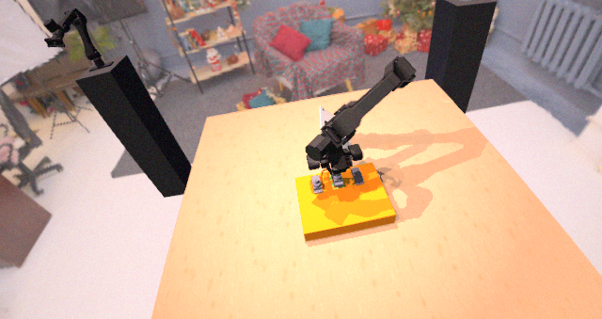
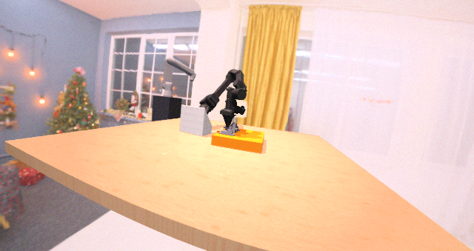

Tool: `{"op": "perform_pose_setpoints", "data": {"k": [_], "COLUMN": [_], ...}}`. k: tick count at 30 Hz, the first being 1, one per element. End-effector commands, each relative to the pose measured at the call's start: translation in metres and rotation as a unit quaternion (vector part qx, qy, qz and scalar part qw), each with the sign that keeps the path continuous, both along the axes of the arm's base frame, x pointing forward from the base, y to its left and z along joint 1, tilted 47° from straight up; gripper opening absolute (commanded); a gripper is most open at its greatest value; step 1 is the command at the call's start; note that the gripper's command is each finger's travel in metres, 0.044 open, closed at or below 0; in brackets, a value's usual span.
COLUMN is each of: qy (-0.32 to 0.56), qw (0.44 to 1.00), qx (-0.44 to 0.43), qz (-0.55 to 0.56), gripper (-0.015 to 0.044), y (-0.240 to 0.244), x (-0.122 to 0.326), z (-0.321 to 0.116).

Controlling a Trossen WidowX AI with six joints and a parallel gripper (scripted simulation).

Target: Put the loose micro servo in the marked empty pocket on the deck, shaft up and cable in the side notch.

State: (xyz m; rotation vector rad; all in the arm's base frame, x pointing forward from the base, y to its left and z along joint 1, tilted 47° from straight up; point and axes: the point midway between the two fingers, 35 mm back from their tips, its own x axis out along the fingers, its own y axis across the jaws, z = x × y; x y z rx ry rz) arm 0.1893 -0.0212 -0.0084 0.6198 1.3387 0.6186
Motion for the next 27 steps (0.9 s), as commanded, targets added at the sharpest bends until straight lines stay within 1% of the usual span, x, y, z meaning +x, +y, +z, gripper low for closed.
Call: {"op": "perform_pose_setpoints", "data": {"k": [1, 20, 27], "qy": [0.0, 0.0, 0.0], "qw": [1.0, 1.0, 1.0], "qx": [0.001, 0.001, 0.001], "qz": [-0.002, -0.002, -0.002], "gripper": [0.0, 0.0, 0.0184], "y": [0.003, 0.016, 0.014], "x": [0.001, 0.003, 0.002], "z": [-0.003, -0.015, -0.013]}}
